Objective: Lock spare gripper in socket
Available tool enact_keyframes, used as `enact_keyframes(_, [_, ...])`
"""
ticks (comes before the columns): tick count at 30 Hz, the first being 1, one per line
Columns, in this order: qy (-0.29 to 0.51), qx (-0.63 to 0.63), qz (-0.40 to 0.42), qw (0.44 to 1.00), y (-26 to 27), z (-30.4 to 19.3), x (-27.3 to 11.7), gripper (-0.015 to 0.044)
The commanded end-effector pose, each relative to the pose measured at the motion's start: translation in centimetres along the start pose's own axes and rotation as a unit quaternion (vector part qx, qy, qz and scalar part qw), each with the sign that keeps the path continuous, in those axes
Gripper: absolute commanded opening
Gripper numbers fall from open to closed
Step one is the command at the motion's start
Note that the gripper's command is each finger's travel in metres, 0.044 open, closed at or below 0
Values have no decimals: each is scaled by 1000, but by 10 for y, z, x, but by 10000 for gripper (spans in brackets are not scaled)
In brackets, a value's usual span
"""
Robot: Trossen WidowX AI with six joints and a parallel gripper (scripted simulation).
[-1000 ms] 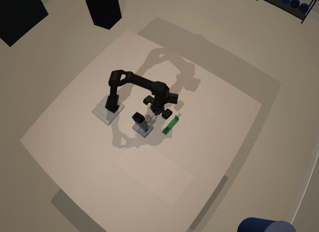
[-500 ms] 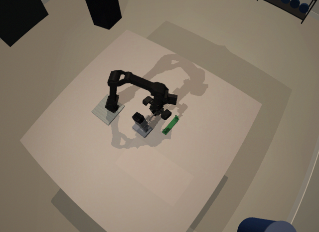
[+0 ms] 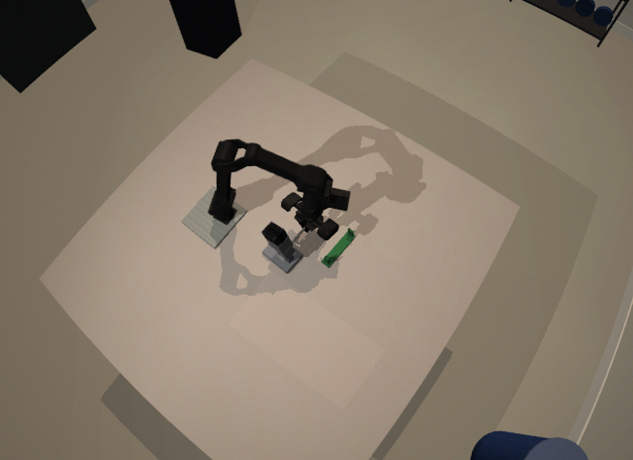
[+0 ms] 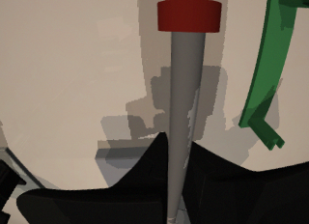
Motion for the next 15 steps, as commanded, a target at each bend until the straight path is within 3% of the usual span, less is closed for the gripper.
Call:
enact_keyframes(1, [1, 0, 0, 1000, 0, -4, 1, 0])
enact_keyframes(15, [0, -1, 1, 1000, 2, -10, 3, 0])
Point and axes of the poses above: the point midway between the two fingers, 35 mm back from their tips, its own x axis out along the fingers, its own y axis across the jaws, z = x × y, the point moved 3 cm from there along -x, back along the fingers, and after that the axes turned 12 degrees about -x, right-handed, at the moved point
